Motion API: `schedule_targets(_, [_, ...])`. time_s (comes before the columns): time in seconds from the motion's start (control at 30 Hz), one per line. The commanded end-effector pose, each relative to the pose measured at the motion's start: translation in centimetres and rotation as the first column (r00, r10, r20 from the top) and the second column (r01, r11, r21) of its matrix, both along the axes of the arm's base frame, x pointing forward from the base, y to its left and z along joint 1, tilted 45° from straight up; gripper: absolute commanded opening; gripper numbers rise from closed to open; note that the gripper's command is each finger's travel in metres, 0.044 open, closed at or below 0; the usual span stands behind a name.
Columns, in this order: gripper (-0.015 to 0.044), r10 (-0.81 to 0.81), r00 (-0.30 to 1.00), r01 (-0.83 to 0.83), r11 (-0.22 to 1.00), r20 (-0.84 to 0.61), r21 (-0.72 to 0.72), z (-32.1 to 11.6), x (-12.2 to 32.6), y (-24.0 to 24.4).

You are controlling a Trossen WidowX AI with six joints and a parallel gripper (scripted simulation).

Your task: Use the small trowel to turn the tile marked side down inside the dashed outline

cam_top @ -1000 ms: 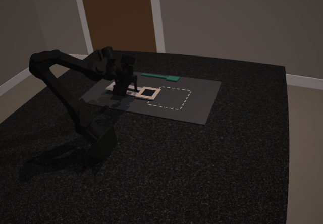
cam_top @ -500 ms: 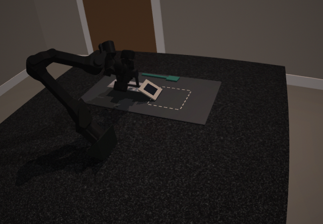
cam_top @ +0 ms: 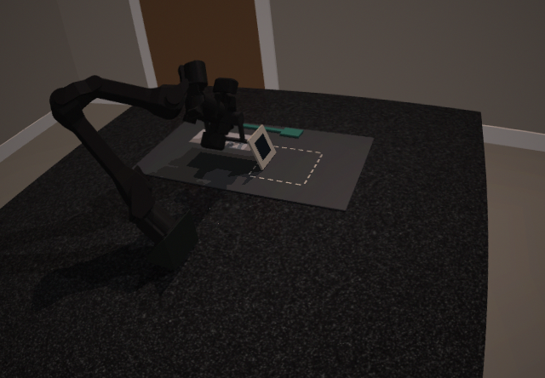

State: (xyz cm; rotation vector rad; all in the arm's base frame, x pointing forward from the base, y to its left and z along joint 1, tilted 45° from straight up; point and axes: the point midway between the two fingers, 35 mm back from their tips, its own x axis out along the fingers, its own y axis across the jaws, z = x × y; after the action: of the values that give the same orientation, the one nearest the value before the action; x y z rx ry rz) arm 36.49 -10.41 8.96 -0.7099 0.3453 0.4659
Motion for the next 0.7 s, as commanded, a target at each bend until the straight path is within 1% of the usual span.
schedule_targets(0.0, [0.0000, -0.004, 1.000, 0.004, 1.000, 0.011, -0.011, -0.4, -0.1, -1.2])
schedule_targets(0.27, [0.0000, -0.004, 1.000, 0.004, 1.000, 0.011, -0.012, -2.0, -0.3, -2.3])
schedule_targets(0.4, [0.0000, -0.004, 1.000, 0.004, 1.000, 0.011, -0.012, -2.0, -0.3, -2.3])
schedule_targets(0.67, [0.0000, -0.004, 1.000, 0.004, 1.000, 0.011, -0.011, 1.6, 0.1, -1.2])
